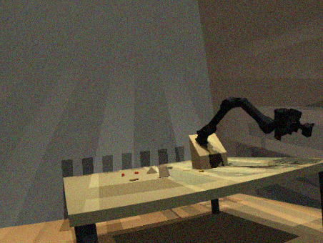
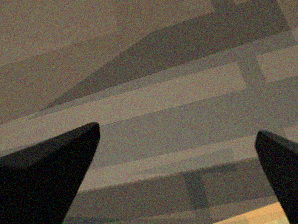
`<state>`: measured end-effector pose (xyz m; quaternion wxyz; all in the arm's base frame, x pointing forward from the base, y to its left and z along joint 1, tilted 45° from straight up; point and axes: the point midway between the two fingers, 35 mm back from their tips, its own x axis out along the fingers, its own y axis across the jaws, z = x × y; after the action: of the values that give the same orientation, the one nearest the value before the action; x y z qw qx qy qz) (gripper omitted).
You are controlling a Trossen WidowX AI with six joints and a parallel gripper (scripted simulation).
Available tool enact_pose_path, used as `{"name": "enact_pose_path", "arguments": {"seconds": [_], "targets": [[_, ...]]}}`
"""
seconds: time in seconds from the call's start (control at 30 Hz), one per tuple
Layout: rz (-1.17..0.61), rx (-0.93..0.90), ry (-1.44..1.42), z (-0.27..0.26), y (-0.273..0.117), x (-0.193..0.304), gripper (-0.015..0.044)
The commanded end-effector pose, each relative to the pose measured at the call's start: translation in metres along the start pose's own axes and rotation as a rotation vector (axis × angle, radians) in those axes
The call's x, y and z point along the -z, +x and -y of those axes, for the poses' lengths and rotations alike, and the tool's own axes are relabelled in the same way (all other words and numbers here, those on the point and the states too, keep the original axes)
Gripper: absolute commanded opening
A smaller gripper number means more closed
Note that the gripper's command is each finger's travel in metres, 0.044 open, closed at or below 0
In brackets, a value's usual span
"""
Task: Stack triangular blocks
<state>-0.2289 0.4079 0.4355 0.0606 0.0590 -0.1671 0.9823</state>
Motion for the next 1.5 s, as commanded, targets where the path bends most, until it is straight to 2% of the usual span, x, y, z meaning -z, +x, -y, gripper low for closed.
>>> {"name": "enact_pose_path", "arguments": {"seconds": [0.0,0.4,0.77,1.1,1.47], "targets": [[-0.049,0.140,0.025,0.033,-0.043,0.011,0.0440],[-0.169,0.526,0.099,0.098,-0.184,0.031,0.0440],[-0.260,0.886,0.173,0.116,-0.331,0.039,0.0440],[-0.324,1.229,0.281,0.093,-0.471,0.045,0.0440],[-0.352,1.622,0.495,0.023,-0.618,0.060,0.0440]]}}
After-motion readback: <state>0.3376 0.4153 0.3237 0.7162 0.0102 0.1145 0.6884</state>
